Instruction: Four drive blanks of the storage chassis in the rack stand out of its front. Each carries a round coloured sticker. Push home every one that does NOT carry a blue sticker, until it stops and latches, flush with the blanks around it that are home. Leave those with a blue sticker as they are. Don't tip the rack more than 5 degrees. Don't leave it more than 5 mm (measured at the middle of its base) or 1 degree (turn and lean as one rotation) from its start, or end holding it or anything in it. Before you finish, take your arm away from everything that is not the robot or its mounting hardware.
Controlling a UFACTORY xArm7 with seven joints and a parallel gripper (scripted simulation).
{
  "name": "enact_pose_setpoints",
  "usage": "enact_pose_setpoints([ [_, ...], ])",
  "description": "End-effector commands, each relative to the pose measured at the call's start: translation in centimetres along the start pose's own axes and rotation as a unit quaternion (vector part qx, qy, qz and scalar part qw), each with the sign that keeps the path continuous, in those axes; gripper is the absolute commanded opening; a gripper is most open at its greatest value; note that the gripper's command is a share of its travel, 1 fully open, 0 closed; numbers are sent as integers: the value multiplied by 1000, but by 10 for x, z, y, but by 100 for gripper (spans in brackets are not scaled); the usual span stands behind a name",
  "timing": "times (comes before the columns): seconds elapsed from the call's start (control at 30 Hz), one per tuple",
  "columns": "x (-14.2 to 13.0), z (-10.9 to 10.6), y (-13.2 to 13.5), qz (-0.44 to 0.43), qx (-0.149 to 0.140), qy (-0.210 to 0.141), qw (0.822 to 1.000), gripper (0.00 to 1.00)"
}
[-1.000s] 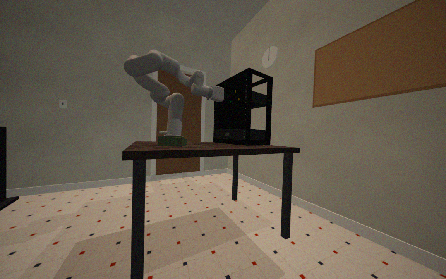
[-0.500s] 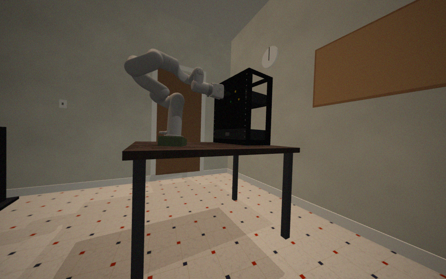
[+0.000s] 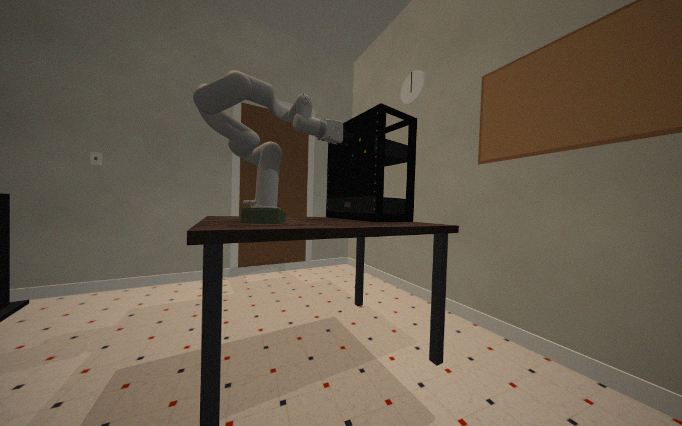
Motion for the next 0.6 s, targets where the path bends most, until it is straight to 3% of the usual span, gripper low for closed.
enact_pose_setpoints([
  [0.0,-1,8,2,-1,-2,-1,1000,0],
  [0.27,-1,48,2,-1,-2,-1,1000,0],
  [0.57,-1,50,2,-1,-2,-1,1000,0],
])
Point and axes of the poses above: the point where the finger pads meet when closed, its own z axis out along the fingers, its own y axis across the jaws, x = y × z, the point moved 10 cm from there along -z, back along the fingers, and after that the axes turned 11 degrees about -z, right-handed, at the moved point
